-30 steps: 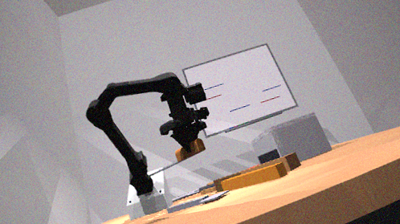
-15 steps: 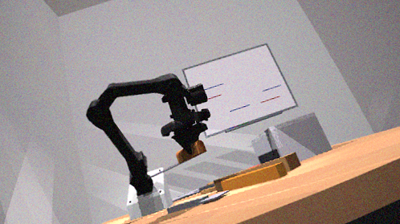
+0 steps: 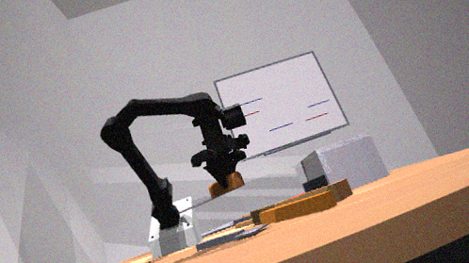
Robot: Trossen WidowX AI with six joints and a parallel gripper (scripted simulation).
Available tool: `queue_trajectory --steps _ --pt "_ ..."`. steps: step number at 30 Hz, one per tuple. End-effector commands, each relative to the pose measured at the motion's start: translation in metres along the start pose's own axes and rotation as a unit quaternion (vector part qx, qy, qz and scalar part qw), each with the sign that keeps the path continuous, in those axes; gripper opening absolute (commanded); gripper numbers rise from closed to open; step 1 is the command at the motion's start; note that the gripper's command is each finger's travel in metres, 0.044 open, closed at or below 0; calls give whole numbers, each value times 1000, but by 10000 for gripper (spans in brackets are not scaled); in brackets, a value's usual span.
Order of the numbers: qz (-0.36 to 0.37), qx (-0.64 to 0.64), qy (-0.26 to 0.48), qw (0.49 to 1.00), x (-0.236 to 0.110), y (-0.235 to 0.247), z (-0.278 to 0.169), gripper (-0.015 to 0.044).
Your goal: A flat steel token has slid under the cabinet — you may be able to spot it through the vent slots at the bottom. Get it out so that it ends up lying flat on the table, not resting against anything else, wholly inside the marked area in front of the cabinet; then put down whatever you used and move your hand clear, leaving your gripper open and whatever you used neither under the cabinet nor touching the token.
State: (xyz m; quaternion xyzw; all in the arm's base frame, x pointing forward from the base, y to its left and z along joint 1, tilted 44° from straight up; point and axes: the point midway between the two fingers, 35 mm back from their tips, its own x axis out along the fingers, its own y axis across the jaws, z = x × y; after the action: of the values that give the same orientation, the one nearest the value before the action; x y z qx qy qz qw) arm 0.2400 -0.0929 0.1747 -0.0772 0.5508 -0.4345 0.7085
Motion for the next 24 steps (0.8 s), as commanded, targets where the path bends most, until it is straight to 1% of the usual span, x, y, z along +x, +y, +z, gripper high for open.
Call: queue_trajectory --steps 1,24 --pt "1 -1 1 1000 5 0 -2 0" --pt "1 8 0 1000 36 0 -2 0"
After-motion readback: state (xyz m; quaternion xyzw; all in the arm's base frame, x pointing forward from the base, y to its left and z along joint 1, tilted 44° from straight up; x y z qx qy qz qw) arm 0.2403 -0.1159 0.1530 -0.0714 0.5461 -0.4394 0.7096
